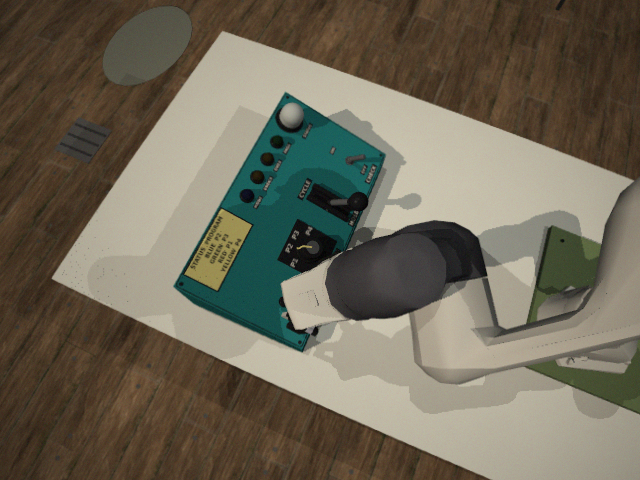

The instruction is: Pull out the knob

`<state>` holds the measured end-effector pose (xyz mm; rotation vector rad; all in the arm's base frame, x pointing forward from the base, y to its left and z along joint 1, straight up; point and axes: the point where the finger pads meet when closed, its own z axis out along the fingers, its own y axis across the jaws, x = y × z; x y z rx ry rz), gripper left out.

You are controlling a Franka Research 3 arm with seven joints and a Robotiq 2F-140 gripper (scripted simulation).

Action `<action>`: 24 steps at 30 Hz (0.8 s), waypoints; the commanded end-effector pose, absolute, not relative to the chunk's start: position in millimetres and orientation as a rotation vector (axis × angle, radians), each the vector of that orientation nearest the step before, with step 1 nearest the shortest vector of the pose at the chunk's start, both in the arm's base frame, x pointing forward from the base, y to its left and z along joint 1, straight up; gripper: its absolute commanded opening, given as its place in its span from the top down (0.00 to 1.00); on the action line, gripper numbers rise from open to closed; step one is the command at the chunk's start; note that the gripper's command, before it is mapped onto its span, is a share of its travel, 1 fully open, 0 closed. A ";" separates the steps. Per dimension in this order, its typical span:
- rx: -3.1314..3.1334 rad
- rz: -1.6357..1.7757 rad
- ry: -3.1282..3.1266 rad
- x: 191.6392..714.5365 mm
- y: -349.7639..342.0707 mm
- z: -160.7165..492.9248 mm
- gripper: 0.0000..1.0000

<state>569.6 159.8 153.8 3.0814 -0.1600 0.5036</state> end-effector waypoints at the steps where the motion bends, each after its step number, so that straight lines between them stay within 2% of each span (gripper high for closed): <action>1: 3.087 0.529 -0.130 578.8 160.9 146.3 0.56; 24: 3.087 0.529 -0.130 591.2 160.1 111.4 0.56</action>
